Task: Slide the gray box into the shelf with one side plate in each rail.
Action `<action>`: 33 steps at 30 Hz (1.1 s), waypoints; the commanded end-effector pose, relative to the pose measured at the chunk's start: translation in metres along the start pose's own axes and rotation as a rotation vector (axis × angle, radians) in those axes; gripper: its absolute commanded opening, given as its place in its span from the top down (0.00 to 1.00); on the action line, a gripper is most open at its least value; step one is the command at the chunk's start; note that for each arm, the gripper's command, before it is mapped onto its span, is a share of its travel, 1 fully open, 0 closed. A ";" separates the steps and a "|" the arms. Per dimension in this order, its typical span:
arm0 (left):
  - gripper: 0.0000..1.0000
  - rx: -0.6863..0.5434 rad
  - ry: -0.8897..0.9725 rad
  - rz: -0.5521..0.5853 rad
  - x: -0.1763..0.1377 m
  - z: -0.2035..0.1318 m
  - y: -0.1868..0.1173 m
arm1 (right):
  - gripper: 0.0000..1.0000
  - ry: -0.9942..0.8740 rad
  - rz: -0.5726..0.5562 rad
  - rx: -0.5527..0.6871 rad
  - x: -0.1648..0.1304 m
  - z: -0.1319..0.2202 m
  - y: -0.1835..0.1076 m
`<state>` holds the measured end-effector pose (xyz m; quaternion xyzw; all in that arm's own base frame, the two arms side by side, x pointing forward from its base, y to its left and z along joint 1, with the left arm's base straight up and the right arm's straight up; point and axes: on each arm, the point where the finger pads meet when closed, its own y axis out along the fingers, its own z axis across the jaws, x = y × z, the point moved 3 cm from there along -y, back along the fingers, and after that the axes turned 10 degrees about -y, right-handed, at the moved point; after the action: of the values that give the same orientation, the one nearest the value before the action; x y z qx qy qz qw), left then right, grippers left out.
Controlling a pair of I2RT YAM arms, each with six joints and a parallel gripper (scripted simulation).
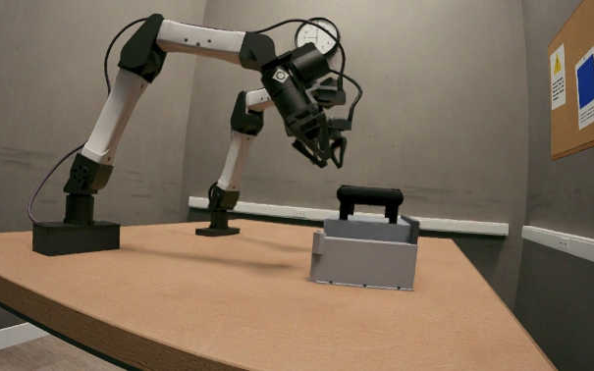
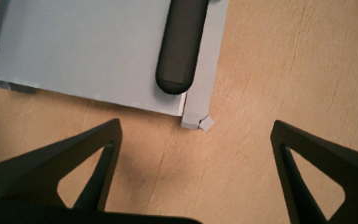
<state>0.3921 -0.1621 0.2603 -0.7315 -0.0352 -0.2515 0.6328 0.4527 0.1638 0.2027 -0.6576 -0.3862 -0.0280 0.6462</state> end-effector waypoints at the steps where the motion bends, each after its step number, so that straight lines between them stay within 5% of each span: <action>1: 0.00 -0.007 0.004 -0.038 0.007 0.001 -0.012 | 0.00 0.010 -0.108 -0.042 0.014 -0.013 -0.024; 6: 0.00 -0.008 0.007 -0.024 0.004 -0.001 -0.008 | 0.00 0.021 -0.207 -0.086 0.018 -0.024 -0.044; 27: 0.00 -0.008 0.007 -0.024 0.004 -0.001 -0.008 | 0.00 0.198 -0.875 -0.384 -0.031 -0.110 -0.234; 33: 0.00 -0.008 0.007 -0.024 0.004 -0.001 -0.008 | 0.00 0.227 -0.916 -0.430 -0.040 -0.126 -0.244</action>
<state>0.3917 -0.1620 0.2601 -0.7316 -0.0341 -0.2509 0.6330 0.3460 0.0056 0.3990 -0.5537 -0.5366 -0.4384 0.4618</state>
